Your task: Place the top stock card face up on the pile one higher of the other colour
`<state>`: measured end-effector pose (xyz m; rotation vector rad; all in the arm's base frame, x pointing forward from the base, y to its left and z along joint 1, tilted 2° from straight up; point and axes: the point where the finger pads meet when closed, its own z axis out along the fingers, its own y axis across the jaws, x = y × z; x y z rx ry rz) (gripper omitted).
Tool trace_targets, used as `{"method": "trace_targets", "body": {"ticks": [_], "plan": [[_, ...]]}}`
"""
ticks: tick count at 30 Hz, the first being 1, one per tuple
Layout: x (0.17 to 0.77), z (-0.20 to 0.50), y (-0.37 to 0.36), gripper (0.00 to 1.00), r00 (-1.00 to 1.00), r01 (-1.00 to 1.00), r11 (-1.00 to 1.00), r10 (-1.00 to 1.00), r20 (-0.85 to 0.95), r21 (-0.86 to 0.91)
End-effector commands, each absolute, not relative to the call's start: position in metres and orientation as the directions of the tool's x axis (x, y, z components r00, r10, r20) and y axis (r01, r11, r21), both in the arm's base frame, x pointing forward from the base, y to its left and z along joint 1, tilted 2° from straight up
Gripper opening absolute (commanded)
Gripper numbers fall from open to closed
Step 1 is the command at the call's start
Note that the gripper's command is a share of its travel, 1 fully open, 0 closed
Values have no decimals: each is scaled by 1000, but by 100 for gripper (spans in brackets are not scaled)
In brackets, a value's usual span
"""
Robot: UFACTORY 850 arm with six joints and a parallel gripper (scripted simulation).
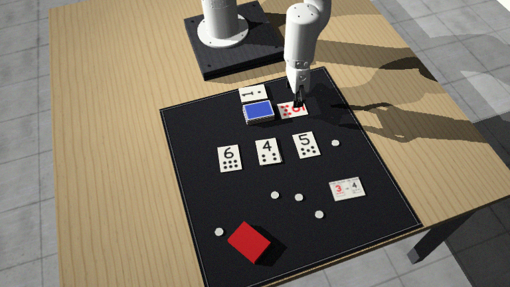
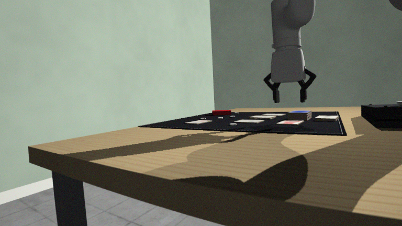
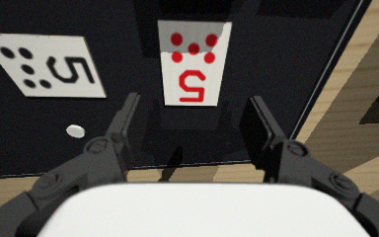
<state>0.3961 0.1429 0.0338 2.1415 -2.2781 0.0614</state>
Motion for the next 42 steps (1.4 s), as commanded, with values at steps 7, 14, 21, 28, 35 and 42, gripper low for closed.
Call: {"method": "trace_targets", "body": {"ticks": [7, 14, 21, 28, 35, 42], "plan": [[396, 13, 142, 86, -62, -998, 61, -997, 38, -20], [396, -3, 142, 86, -62, -998, 61, -997, 38, -20], [396, -12, 142, 86, -62, -998, 61, -997, 38, -20], [396, -15, 141, 86, -62, -998, 61, -997, 38, -20], [396, -17, 141, 86, -62, -998, 61, -997, 37, -20], [396, -17, 141, 86, -62, -998, 61, -997, 37, -20]]}}
